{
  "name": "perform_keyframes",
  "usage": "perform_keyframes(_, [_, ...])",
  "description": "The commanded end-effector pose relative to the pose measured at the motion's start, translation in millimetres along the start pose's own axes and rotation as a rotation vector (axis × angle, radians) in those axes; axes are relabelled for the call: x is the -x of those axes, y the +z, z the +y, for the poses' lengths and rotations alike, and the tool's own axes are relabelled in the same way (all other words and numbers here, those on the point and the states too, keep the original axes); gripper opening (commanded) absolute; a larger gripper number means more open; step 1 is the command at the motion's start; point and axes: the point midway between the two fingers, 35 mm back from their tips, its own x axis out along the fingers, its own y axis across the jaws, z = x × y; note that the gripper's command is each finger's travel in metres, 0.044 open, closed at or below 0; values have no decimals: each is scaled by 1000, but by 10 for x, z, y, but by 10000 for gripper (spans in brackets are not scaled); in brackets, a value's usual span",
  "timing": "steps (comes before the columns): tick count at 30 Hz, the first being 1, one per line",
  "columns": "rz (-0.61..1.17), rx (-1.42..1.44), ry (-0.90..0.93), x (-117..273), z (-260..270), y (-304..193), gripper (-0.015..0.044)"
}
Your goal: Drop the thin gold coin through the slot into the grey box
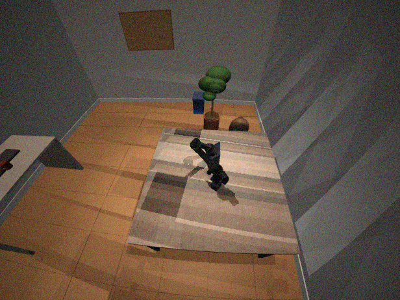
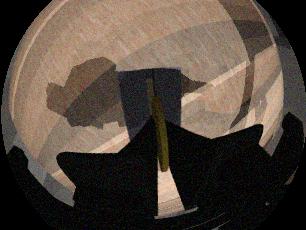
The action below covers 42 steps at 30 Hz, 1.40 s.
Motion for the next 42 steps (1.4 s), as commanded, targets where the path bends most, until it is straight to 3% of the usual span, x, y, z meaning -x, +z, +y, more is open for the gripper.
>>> perform_keyframes(1, [-4, 4, -4, -26, -7, 1, 0])
perform_keyframes(14, [-5, 4, -4, -83, -6, 4, 0])
perform_keyframes(20, [0, 0, 0, -63, 0, 1, 157])
perform_keyframes(29, [0, 0, 0, -63, 0, 1, 161])
perform_keyframes(39, [1, 1, -1, 139, 0, -4, 423])
perform_keyframes(42, [0, 4, -7, 454, -25, -17, 440])
